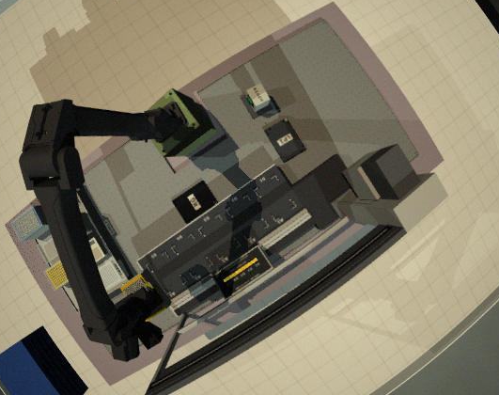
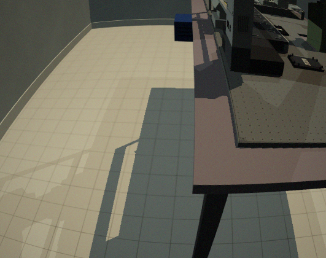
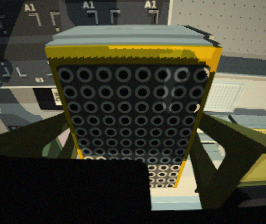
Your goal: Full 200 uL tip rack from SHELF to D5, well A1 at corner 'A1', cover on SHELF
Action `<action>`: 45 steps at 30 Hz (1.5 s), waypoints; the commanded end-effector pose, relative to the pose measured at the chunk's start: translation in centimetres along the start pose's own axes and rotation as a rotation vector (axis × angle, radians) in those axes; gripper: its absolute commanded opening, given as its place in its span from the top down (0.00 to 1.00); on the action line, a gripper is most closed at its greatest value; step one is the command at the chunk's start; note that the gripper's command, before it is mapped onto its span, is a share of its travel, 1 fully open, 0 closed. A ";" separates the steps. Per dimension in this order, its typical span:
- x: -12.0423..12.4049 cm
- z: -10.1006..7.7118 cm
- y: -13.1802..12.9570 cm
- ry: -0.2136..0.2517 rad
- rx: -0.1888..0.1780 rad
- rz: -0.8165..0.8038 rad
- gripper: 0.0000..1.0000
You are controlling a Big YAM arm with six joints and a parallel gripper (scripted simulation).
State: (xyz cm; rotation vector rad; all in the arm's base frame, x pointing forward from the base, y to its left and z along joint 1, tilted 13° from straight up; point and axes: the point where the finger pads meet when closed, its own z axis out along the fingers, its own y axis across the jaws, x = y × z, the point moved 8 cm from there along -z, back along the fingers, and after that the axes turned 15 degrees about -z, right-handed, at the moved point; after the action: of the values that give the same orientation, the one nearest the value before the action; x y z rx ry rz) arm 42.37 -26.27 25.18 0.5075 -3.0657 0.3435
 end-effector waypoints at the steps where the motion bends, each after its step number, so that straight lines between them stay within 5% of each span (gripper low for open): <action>1: 0.0 -4.2 -1.8 -0.057 0.072 0.019 1.00; 41: -0.1 -3.9 -1.9 -0.052 0.065 0.016 1.00; 43: -0.1 -1.4 -1.6 -0.034 0.045 0.012 1.00; 45: -0.1 -1.4 -1.6 -0.034 0.045 0.012 1.00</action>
State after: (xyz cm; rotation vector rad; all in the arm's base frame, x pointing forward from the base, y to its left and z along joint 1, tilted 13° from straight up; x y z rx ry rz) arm 42.32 -26.42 25.18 0.5062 -3.0670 0.3461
